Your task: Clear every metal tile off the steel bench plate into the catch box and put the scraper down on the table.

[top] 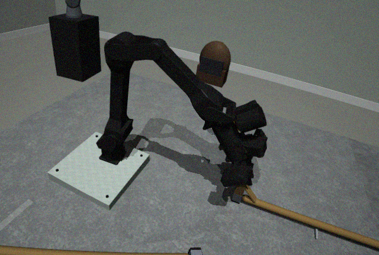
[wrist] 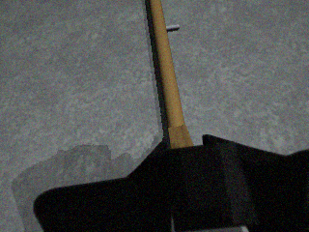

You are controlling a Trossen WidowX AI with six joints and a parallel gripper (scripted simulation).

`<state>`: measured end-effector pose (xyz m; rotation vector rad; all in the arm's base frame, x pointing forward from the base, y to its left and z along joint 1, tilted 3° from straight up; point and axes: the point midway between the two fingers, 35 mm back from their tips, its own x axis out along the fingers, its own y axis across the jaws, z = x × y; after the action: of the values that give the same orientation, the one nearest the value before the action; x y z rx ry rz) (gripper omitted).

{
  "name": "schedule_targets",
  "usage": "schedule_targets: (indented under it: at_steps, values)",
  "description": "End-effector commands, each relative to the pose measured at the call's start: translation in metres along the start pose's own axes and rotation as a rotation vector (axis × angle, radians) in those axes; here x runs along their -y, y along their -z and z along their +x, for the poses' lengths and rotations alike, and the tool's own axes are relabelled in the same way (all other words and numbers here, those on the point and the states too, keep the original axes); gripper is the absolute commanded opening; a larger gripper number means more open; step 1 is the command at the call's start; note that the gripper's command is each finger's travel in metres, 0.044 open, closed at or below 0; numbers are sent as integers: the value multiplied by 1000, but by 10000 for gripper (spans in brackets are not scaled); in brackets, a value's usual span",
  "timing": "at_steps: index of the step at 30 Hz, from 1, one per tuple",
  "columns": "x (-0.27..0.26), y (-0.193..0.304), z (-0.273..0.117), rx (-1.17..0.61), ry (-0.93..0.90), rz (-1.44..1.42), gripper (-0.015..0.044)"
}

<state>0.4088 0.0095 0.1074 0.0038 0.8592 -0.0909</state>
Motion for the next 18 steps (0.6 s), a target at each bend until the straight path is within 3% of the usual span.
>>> schedule_targets:
  at_steps: [1,18]
  values:
    - [-3,-11,4,16,-5,-1,0]
    - [-4,-31,17,18,-5,-1,0]
